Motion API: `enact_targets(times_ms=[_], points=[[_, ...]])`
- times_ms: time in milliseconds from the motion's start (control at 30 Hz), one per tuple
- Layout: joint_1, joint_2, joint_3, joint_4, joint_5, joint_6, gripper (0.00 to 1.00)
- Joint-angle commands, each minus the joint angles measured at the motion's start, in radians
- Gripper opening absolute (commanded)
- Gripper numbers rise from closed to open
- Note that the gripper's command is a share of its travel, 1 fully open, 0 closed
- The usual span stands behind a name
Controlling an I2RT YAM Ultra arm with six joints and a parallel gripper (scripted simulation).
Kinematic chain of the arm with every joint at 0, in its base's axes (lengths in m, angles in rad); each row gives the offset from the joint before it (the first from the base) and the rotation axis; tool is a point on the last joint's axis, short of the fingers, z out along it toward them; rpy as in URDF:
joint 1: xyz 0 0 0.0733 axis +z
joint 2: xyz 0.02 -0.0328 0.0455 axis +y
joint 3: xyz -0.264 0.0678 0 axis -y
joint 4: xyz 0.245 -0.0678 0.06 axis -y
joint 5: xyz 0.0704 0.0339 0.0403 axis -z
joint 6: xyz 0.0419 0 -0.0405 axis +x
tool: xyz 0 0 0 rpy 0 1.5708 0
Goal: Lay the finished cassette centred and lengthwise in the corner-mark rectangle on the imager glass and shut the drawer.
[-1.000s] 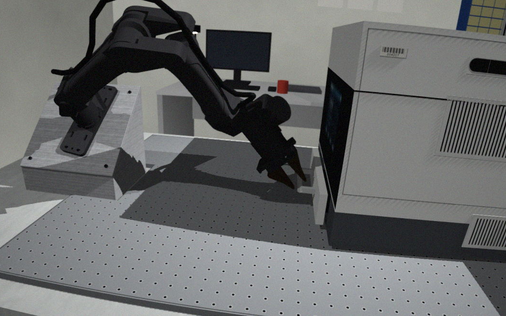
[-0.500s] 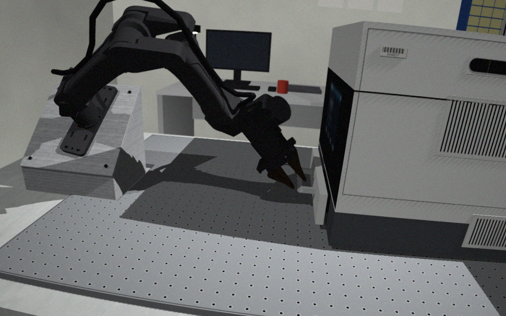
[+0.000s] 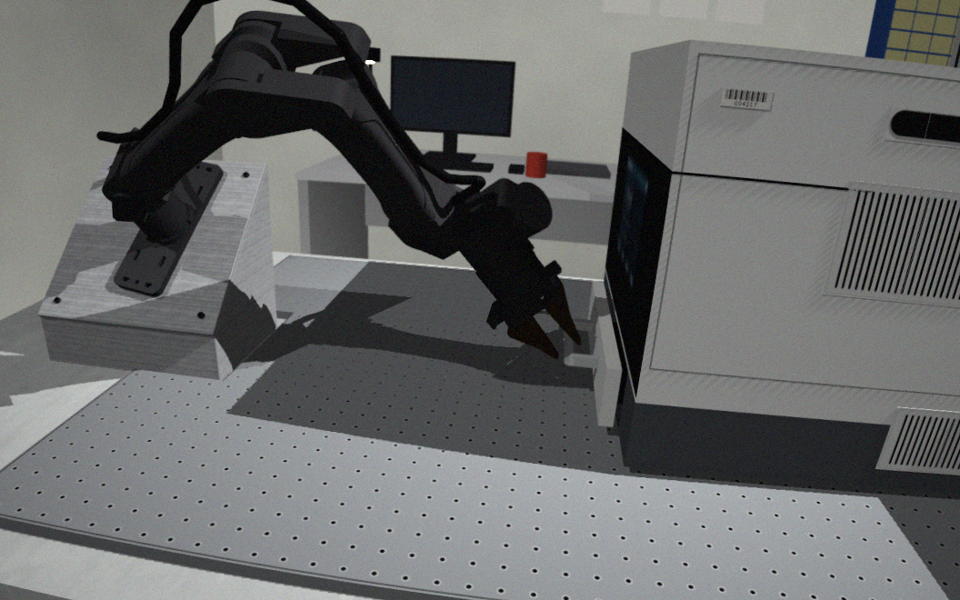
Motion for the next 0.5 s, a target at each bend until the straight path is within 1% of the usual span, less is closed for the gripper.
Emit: enact_targets(times_ms=[0,400,433,467], points=[[0.022,-0.009,-0.010,0.002,-0.007,0.000,0.35],[0.022,-0.009,-0.010,0.002,-0.007,0.000,0.35],[0.026,-0.035,-0.014,0.004,-0.005,0.000,0.35],[0.026,-0.035,-0.014,0.004,-0.005,0.000,0.35]])
